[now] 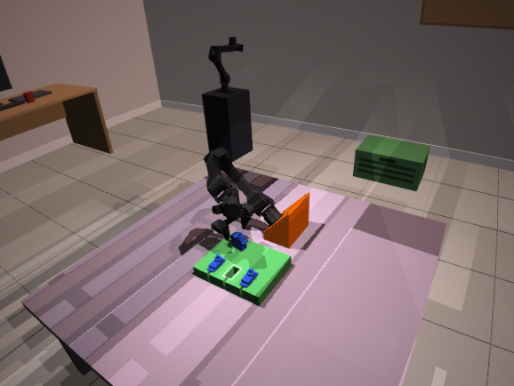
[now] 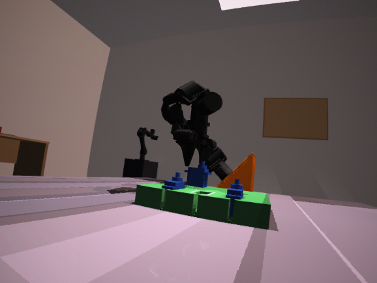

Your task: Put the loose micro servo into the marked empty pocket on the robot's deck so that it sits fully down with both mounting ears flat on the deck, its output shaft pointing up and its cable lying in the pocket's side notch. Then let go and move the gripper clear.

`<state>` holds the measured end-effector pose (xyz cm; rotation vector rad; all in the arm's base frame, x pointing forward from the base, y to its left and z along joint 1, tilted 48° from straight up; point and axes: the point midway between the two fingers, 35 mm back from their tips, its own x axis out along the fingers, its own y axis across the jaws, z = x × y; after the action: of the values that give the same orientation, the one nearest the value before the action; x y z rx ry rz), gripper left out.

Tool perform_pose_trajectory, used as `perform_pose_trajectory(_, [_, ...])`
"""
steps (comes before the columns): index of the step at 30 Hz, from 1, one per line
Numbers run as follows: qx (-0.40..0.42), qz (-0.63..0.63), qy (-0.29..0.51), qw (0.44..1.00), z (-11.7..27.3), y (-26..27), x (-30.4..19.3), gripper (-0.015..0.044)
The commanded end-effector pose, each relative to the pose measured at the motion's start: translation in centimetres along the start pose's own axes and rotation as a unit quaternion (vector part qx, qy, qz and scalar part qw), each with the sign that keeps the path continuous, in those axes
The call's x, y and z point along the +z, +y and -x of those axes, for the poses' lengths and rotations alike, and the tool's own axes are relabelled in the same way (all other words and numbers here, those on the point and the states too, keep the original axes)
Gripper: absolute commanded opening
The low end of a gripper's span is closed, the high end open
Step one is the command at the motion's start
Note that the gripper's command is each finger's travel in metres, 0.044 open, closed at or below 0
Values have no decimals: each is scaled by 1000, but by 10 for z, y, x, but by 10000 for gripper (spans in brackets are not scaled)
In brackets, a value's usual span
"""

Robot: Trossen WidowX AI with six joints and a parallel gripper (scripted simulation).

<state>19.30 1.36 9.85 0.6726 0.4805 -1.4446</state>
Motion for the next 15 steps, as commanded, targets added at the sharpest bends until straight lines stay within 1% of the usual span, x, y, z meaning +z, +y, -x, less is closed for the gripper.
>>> perform_pose_trajectory(1, [1,2,-2,1000,-7,-1,1,440])
perform_pose_trajectory(5, [1,2,-3,1000,-11,-2,2,440])
perform_pose_trajectory(15, [1,2,-3,1000,-11,-2,2,177])
